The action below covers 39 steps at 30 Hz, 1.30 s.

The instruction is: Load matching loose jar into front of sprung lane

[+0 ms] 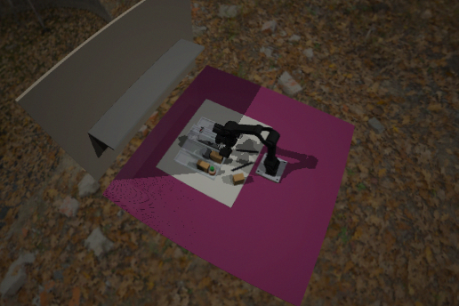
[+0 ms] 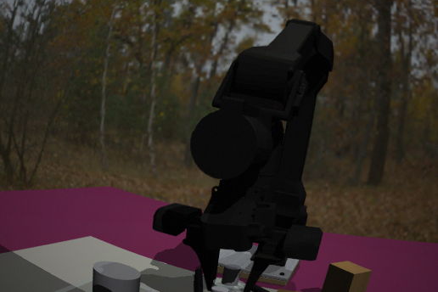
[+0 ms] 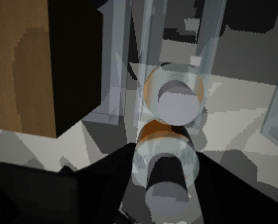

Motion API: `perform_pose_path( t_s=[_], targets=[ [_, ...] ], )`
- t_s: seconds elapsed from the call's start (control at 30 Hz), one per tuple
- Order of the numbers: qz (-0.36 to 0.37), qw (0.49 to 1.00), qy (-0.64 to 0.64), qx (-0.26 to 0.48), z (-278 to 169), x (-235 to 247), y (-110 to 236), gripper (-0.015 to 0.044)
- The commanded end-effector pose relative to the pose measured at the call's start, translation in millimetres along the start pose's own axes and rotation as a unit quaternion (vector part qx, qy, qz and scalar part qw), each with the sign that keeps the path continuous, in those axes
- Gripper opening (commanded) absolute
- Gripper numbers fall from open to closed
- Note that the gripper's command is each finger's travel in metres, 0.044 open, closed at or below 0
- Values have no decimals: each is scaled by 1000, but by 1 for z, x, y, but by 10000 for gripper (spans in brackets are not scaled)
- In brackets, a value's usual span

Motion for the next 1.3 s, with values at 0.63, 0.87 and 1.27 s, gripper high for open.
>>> perform_pose_path(
  t_s=[0.63,0.87,1.27],
  targets=[
    [-4,1000,-1,-13,15,-3,2,0],
    [-5,1000,-1,-13,17,-4,3,0],
    [-5,1000,-1,-14,21,-5,3,0]
  ],
)
Point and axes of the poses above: the point midway between the two fingers, 35 mm back from their tips, its own y axis back along the fingers, its own x axis across the jaws, z = x × y, the point moved 5 cm from there along y, back along the fingers, and after that the axes turned 11 degrees about y, right-handed, at the moved point
